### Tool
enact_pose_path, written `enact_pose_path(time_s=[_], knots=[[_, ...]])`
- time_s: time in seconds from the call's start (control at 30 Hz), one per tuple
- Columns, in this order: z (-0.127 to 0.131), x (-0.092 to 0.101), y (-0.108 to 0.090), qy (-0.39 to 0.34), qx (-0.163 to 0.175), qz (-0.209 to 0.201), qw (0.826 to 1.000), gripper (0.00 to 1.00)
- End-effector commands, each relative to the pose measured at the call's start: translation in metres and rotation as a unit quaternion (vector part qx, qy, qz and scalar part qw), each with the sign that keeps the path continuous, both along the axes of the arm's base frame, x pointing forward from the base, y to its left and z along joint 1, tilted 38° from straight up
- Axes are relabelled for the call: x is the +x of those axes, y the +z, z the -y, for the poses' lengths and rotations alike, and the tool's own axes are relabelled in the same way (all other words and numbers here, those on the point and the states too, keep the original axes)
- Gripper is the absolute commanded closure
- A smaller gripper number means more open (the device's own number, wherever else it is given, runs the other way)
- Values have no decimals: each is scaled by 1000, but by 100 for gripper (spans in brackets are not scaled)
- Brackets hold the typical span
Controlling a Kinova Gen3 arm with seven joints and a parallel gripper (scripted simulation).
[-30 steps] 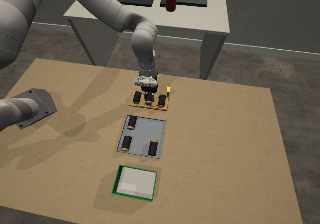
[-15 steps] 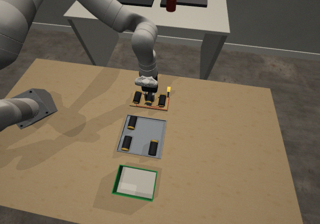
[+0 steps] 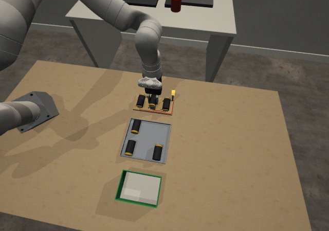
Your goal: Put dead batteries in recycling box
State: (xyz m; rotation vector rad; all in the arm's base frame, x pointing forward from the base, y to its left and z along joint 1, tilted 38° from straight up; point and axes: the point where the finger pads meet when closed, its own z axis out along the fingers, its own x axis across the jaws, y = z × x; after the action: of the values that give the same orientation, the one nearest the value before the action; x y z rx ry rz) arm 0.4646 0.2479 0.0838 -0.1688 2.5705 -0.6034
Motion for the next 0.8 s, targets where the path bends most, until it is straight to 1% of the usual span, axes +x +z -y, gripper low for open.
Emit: enact_pose_path(time_s=[0.0, 0.17, 0.5, 0.57, 0.73, 0.77], knots=[[-10, -6, 12, 5, 4, 2, 1000, 43], [-17, -15, 26, 5, 4, 2, 1000, 43], [-19, -17, 29, 5, 4, 2, 1000, 43], [-23, -23, 39, 5, 4, 2, 1000, 43], [-42, -48, 78, 5, 4, 2, 1000, 43], [-42, -48, 78, 5, 4, 2, 1000, 43]])
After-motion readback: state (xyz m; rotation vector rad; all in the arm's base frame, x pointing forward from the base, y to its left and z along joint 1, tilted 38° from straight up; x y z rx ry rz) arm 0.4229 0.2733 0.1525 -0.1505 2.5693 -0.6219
